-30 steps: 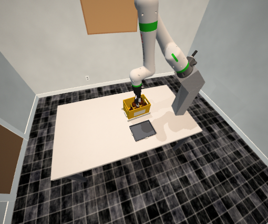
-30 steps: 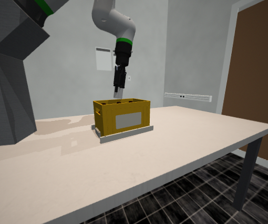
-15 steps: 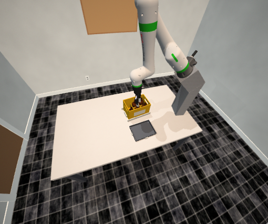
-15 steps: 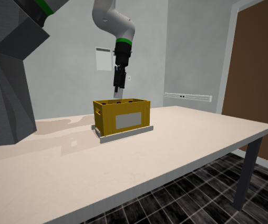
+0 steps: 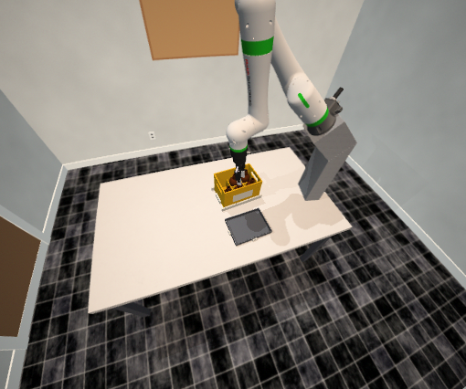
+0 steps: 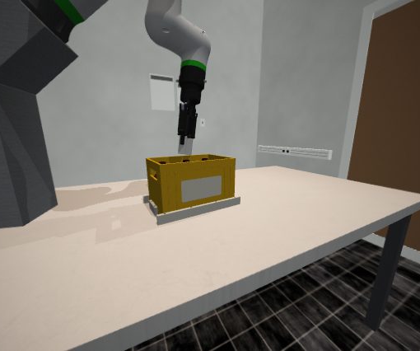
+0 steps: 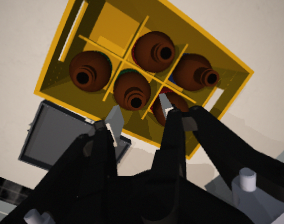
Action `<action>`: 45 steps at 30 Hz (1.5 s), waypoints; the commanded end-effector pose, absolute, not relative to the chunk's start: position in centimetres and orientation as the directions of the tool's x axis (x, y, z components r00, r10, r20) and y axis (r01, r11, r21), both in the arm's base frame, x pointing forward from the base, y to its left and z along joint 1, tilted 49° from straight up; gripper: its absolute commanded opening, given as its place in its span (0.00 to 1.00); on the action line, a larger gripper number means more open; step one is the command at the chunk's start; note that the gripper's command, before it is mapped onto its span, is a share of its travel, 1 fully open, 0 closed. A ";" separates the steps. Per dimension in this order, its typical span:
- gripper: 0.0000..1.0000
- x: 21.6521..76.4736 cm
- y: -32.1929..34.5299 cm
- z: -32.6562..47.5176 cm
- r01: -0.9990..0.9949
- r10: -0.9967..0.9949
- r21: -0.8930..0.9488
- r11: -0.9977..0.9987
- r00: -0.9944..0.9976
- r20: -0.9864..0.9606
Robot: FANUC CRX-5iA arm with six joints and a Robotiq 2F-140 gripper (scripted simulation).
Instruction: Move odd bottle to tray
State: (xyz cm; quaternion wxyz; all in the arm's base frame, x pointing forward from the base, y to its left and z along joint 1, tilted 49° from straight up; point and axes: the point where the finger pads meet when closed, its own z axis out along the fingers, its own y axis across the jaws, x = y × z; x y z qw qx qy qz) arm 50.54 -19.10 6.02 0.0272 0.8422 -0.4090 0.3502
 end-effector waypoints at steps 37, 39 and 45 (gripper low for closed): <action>0.44 50.9 -19.0 6.3 -0.620 -0.643 -0.340 -0.707 0.364 0.674; 0.44 50.9 -19.0 6.3 -0.620 -0.643 -0.340 -0.707 0.364 0.674; 0.44 50.9 -19.0 6.3 -0.620 -0.643 -0.340 -0.707 0.364 0.674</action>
